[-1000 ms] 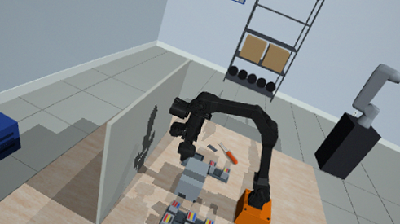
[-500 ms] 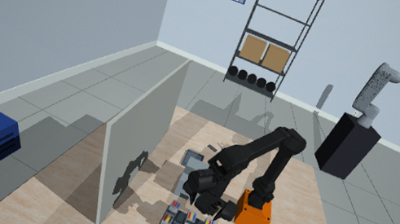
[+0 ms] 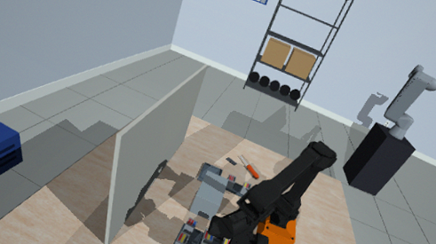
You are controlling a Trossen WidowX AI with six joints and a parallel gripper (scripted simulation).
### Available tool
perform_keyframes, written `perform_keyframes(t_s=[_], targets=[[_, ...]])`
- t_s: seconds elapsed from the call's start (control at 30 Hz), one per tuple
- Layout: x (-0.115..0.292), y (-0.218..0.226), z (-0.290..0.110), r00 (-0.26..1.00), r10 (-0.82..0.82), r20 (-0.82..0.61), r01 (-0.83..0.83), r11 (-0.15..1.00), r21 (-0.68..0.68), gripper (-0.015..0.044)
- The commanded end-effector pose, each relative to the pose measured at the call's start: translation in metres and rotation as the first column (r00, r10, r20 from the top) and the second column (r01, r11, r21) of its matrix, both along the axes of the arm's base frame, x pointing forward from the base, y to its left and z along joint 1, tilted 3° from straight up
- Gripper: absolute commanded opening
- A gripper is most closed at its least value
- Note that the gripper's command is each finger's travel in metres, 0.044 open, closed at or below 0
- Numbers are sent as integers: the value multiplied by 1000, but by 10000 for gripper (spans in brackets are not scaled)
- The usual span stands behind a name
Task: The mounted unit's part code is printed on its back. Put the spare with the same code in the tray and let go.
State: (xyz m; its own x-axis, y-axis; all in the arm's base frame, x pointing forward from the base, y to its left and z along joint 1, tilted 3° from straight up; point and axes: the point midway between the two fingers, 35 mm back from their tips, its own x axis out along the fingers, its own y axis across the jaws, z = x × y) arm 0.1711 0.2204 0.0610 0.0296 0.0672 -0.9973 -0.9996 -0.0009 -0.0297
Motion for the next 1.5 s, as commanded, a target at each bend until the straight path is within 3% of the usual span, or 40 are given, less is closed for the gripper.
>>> perform_keyframes(t_s=[0.0,1.47], targets=[[-1,-2,-8,1000,4,2,-4,1000,-7,300],[-1,5,-71,1000,4,1,-4,1000,-7,300]])
